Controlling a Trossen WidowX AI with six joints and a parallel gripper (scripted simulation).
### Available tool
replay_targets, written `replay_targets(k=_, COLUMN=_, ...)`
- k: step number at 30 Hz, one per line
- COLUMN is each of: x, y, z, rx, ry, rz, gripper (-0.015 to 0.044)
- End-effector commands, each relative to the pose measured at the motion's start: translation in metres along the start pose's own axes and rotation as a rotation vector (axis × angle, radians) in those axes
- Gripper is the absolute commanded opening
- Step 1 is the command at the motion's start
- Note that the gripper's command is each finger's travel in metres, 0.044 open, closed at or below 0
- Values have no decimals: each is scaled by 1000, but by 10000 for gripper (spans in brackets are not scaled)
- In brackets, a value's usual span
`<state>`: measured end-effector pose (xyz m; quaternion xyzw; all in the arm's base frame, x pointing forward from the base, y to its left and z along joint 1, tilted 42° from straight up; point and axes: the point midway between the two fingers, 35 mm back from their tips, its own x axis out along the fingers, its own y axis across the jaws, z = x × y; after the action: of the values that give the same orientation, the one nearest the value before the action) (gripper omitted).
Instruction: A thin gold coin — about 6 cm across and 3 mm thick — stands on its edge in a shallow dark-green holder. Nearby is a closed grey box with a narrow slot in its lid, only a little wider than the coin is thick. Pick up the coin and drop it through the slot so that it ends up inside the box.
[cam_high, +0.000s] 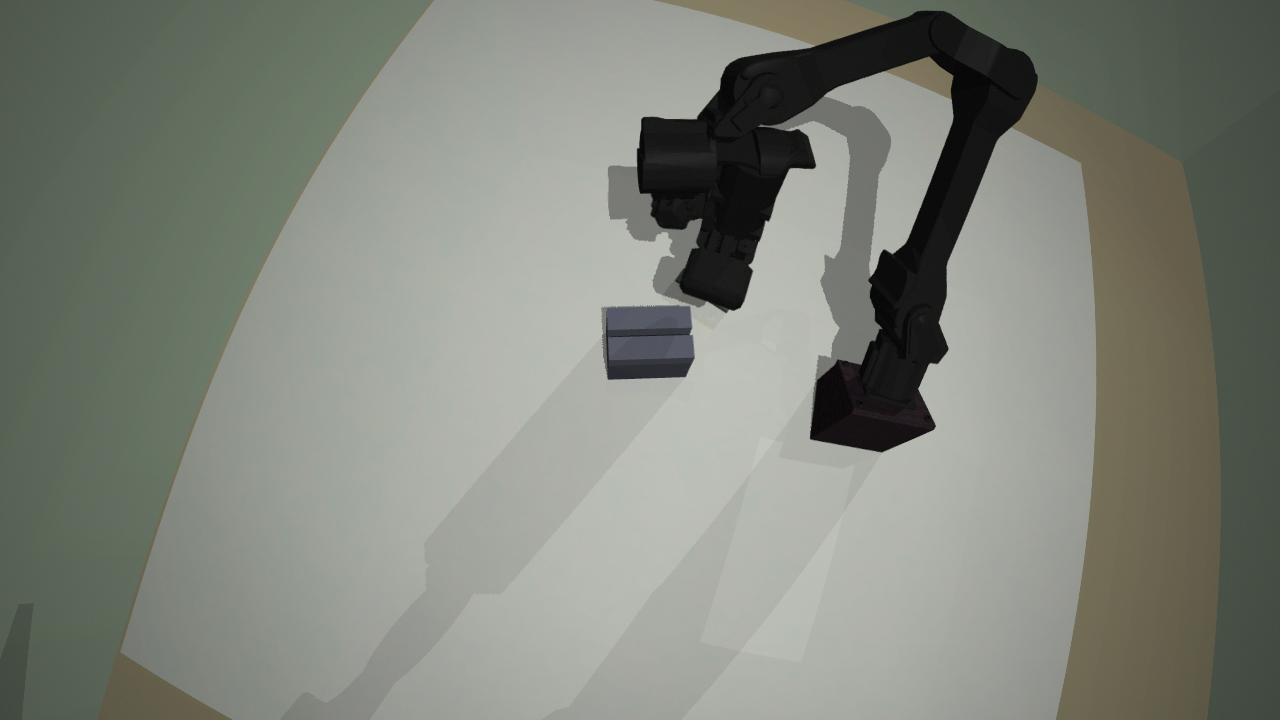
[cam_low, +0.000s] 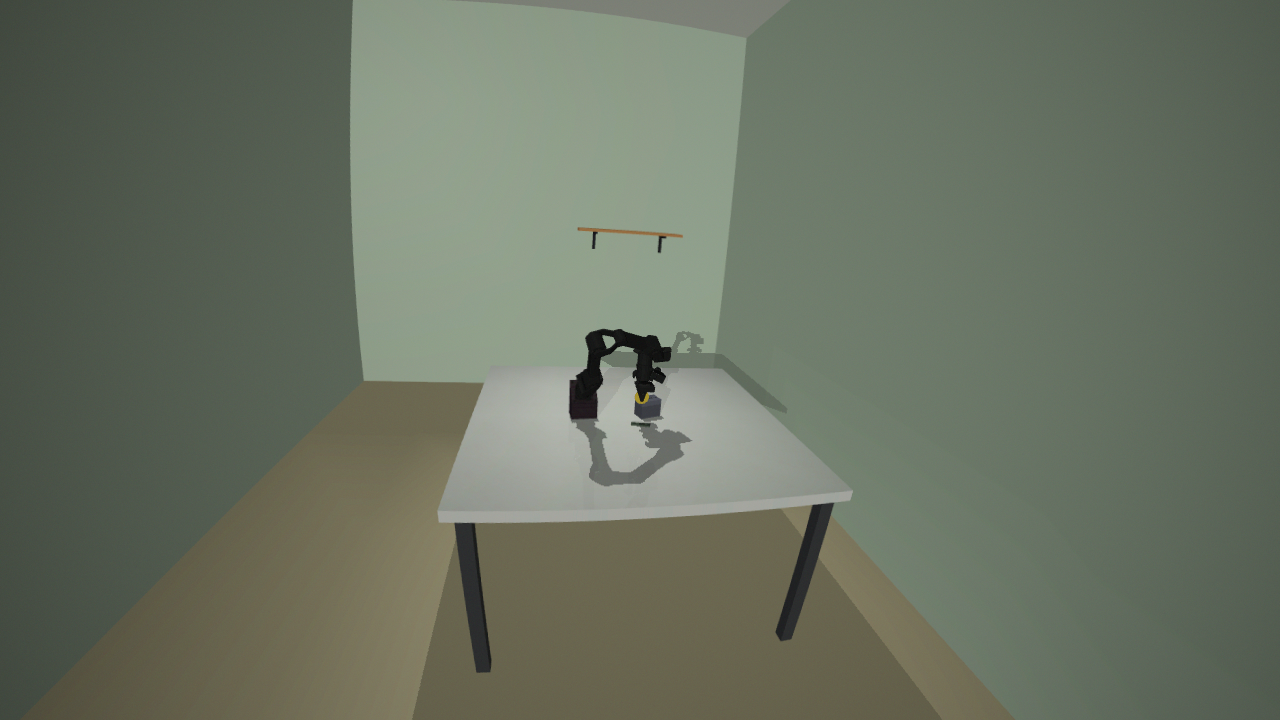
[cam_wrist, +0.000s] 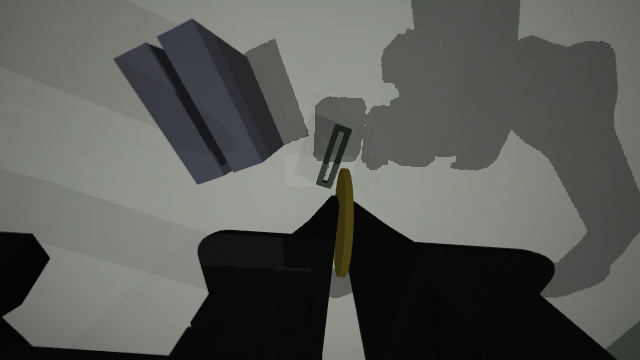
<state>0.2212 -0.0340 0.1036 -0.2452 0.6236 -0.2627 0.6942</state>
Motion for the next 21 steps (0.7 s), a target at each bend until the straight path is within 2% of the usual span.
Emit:
replay_targets(k=1, x=-1, y=0, z=-3, rx=-114, ry=-3, rz=7, gripper=0)
replay_targets(k=10, x=-2, y=1, z=-7, rx=-380, ry=-4, rz=6, gripper=0)
replay_targets(k=21, x=-3, y=11, z=1, rx=-385, ry=-5, rz=8, gripper=0)
